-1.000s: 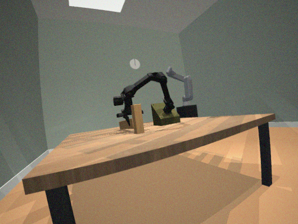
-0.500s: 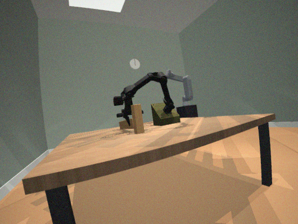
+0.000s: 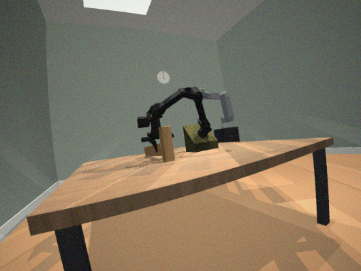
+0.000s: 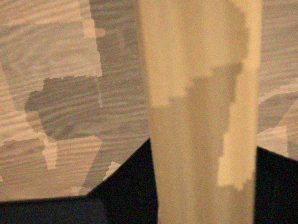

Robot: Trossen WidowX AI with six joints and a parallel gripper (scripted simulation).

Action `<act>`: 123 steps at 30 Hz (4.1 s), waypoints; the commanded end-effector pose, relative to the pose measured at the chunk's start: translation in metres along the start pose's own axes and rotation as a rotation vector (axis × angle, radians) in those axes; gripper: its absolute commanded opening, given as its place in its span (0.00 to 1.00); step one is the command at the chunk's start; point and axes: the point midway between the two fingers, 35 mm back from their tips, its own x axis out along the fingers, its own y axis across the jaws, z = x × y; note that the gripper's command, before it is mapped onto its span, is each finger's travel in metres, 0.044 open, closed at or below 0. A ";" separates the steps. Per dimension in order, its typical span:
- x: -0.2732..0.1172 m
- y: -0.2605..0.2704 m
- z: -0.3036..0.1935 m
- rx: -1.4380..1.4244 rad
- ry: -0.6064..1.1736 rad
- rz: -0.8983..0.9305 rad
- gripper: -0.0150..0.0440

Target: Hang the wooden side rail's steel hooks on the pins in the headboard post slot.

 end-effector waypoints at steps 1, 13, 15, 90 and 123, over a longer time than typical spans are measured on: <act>-0.006 0.002 -0.002 -0.002 -0.002 0.016 0.25; -0.005 0.001 -0.003 -0.002 -0.002 0.016 0.25; -0.005 0.001 -0.004 -0.002 -0.002 0.016 0.25; -0.005 0.001 -0.012 -0.002 -0.001 0.016 0.25; -0.005 0.002 -0.016 -0.002 -0.001 0.016 0.25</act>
